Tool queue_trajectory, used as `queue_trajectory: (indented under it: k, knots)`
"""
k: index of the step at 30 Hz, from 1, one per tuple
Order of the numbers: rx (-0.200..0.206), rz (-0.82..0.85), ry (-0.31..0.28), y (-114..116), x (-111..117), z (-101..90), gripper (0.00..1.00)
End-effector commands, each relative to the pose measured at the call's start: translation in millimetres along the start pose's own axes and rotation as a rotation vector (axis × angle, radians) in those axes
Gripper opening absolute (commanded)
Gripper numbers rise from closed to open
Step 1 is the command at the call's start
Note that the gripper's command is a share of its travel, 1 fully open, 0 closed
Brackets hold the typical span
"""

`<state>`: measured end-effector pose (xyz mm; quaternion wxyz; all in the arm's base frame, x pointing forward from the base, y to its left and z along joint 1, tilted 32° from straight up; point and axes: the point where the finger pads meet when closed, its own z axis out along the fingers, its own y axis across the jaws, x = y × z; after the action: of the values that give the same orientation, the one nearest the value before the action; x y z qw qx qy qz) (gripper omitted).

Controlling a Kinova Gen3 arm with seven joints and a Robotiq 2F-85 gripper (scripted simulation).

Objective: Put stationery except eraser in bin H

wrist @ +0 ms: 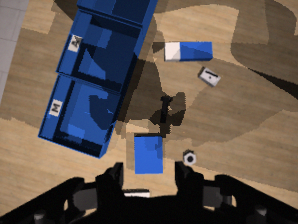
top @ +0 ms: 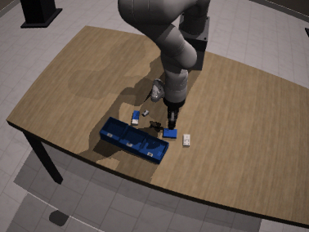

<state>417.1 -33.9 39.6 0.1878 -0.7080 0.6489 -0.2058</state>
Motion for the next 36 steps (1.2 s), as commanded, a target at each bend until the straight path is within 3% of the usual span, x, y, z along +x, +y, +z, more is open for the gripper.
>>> queue_trajectory:
  k: [1,17,36]
  knots:
    - [0.001,0.0,0.0,0,0,3.6,0.55]
    - [0.001,0.0,0.0,6,-2,57.6,0.55]
    - [0.001,0.0,0.0,0,0,57.6,0.55]
